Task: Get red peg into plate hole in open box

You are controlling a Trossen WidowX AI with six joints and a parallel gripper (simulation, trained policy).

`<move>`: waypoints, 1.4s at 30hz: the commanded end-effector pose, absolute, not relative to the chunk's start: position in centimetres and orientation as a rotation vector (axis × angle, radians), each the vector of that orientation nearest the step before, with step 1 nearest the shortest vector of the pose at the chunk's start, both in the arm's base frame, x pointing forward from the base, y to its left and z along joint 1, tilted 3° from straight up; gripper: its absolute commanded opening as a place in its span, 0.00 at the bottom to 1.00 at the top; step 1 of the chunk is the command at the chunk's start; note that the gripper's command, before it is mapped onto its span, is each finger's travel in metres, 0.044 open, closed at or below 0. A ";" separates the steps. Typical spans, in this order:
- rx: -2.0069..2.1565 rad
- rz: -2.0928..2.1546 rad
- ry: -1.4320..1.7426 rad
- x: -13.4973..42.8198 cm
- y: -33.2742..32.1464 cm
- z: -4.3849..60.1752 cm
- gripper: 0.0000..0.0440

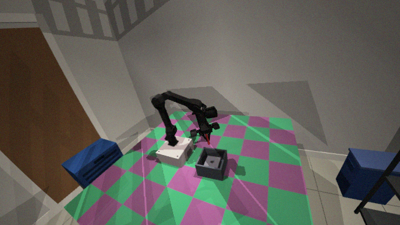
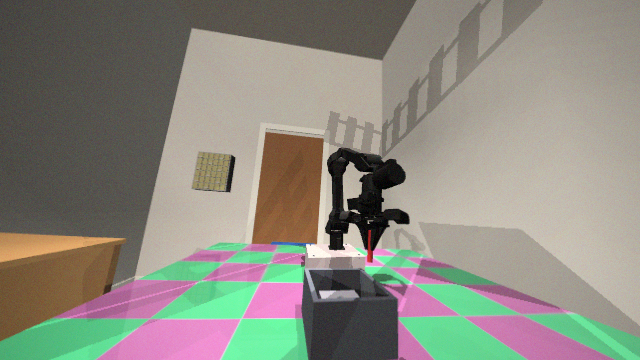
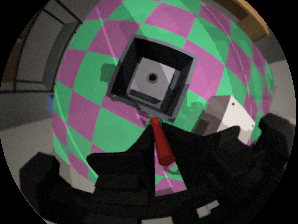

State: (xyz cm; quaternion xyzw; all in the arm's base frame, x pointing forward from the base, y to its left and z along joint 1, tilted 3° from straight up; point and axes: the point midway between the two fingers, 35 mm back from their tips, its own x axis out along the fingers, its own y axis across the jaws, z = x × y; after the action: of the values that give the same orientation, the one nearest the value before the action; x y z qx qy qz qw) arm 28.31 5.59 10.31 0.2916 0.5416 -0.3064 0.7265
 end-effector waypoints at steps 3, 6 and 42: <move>0.676 -0.694 1.171 29.8 3.9 10.6 0.00; 0.692 -0.709 1.162 30.5 2.9 10.5 0.00; 0.734 -0.792 1.248 35.5 -3.3 3.7 0.51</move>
State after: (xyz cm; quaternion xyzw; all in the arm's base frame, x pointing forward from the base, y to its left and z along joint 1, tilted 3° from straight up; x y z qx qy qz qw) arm 34.42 -2.96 3.37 0.3248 0.5618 -0.3578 0.6715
